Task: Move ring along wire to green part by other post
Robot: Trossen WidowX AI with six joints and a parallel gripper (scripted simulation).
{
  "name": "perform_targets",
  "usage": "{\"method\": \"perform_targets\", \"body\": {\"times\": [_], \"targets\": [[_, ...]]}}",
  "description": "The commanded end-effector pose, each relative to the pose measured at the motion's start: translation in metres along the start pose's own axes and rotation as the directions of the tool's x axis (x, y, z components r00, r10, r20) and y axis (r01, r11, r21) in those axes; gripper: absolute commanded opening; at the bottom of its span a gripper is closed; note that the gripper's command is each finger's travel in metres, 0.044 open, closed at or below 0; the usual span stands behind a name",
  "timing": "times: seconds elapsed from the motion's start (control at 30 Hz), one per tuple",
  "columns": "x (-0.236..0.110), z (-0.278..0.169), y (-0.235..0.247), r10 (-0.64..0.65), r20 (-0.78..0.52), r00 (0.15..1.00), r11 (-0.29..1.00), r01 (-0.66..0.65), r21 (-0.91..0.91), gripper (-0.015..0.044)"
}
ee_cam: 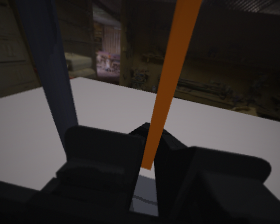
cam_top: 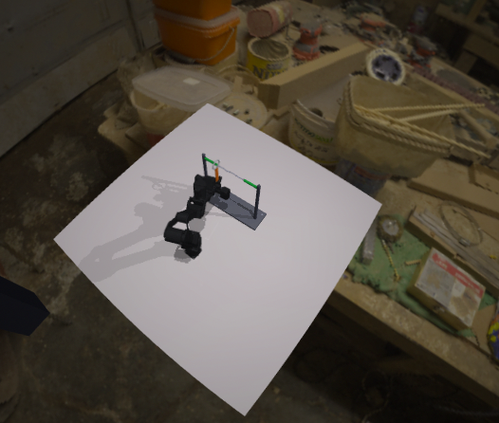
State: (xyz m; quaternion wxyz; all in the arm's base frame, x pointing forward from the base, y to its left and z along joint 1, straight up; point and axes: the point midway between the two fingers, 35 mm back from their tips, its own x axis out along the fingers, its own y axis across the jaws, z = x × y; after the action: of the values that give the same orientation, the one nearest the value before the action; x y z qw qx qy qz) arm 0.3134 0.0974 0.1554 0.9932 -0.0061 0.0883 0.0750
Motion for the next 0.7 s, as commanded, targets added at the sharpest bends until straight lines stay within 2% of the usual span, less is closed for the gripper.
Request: {"method": "perform_targets", "body": {"times": [0.0,0.67], "targets": [[0.001,0.001,0.004,-0.001,0.002,1.000,1.000,0.001,0.004,-0.0150],[0.004,-0.012,0.013,0.005,0.001,1.000,1.000,-0.005,0.004,-0.0150]]}}
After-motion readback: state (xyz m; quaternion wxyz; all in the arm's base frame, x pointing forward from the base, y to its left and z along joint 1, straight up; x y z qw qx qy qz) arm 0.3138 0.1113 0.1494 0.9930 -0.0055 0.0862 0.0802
